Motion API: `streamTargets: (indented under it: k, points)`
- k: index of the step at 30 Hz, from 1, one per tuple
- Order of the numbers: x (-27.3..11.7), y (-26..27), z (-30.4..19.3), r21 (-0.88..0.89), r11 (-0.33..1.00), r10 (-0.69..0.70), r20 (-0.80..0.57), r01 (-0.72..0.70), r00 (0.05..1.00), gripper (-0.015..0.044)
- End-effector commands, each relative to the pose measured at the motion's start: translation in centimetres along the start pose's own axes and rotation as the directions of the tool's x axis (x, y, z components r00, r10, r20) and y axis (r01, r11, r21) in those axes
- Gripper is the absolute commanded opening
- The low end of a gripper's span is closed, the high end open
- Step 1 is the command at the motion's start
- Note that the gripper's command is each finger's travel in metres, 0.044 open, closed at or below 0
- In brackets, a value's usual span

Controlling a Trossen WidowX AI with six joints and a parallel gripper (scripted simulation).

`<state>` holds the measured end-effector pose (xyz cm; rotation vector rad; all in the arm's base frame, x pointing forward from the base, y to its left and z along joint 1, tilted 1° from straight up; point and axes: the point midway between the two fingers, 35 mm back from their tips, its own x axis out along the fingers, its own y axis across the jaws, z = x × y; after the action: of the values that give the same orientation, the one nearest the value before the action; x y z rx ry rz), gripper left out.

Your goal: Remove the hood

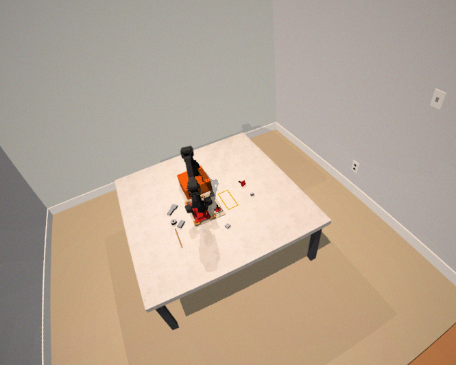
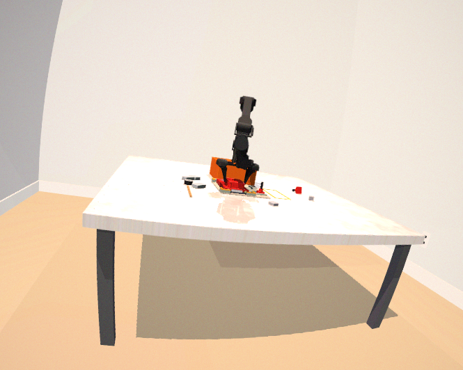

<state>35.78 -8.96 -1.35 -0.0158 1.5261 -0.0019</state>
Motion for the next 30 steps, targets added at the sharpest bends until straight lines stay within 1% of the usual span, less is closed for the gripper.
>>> streamTargets:
  k: [1, 3, 7, 16, 26, 27, 30]
  points:
    - [0.3, -0.1, -0.1, 0.001, 1.0, -0.004, -0.003, 0.004, 1.0, 0.044]
    - [0.4, -0.1, -0.1, 0.001, 1.0, -0.004, -0.003, 0.004, 1.0, 0.044]
    - [0.1, 0.0, 0.0, 0.0, 1.0, 0.0, 0.0, 0.0, 1.0, 0.0335]
    - [0.1, 0.0, 0.0, 0.0, 1.0, 0.0, 0.0, 0.0, 1.0, 0.0275]
    - [-0.3, 0.0, 0.0, 0.0, 1.0, 0.0, 0.0, 0.0, 1.0, 0.0012]
    - [-0.4, 0.0, 0.0, 0.0, 1.0, 0.0, 0.0, 0.0, 1.0, 0.0]
    - [-0.6, 0.0, 0.0, 0.0, 1.0, 0.0, 0.0, 0.0, 1.0, 0.0]
